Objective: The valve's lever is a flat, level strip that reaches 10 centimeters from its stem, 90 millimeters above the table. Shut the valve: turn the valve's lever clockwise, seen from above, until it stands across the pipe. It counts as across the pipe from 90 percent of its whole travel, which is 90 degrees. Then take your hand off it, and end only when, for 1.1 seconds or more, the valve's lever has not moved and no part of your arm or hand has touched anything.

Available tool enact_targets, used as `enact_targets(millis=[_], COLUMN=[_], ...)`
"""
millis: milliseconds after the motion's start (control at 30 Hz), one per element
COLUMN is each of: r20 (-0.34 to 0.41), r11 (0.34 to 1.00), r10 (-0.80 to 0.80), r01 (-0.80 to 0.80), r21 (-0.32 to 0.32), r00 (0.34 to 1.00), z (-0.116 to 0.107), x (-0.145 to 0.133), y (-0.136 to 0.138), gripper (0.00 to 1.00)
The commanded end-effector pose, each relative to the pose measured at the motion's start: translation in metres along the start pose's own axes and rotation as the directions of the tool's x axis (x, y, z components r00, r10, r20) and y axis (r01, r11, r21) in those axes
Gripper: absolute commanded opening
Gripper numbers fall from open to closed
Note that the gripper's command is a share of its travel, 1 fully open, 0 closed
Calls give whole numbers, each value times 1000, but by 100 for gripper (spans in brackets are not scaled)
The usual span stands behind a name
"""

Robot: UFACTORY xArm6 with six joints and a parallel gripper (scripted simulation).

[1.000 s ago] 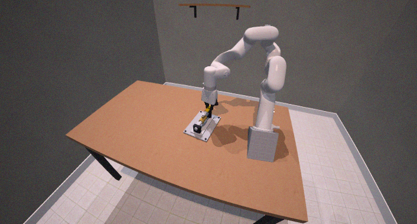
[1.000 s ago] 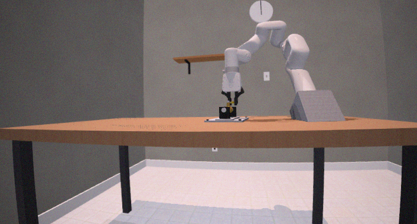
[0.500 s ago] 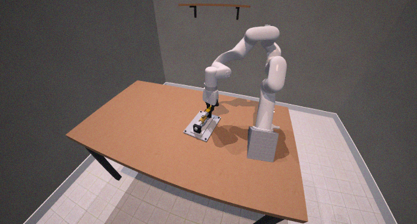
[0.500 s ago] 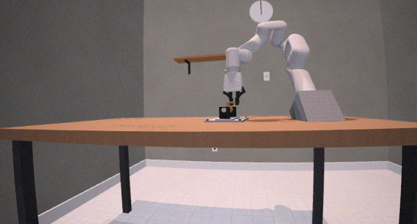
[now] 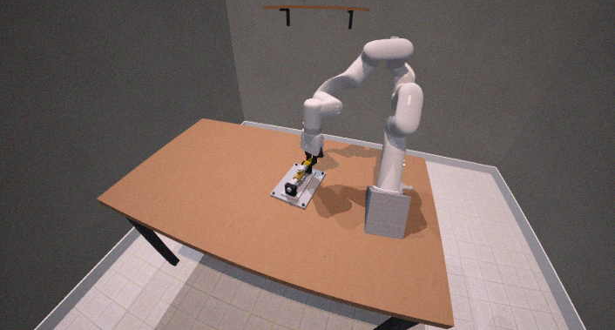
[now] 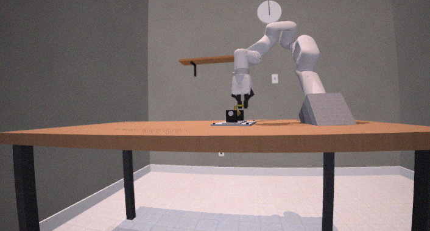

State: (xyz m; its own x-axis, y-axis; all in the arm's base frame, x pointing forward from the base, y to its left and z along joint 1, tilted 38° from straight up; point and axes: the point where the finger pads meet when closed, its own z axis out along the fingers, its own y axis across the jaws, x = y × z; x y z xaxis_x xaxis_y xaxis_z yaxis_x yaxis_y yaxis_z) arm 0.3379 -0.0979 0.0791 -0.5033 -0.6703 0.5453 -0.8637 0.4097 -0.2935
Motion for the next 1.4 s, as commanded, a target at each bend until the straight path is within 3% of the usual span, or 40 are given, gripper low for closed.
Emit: enact_targets(millis=[0,1367], r20=[0,-1], r11=[1000,969], r10=[31,245], r01=[-31,-245], r21=[-3,-2], r00=[1000,969], z=[0,0], x=[0,-3], y=[5,23], gripper=[0,0])
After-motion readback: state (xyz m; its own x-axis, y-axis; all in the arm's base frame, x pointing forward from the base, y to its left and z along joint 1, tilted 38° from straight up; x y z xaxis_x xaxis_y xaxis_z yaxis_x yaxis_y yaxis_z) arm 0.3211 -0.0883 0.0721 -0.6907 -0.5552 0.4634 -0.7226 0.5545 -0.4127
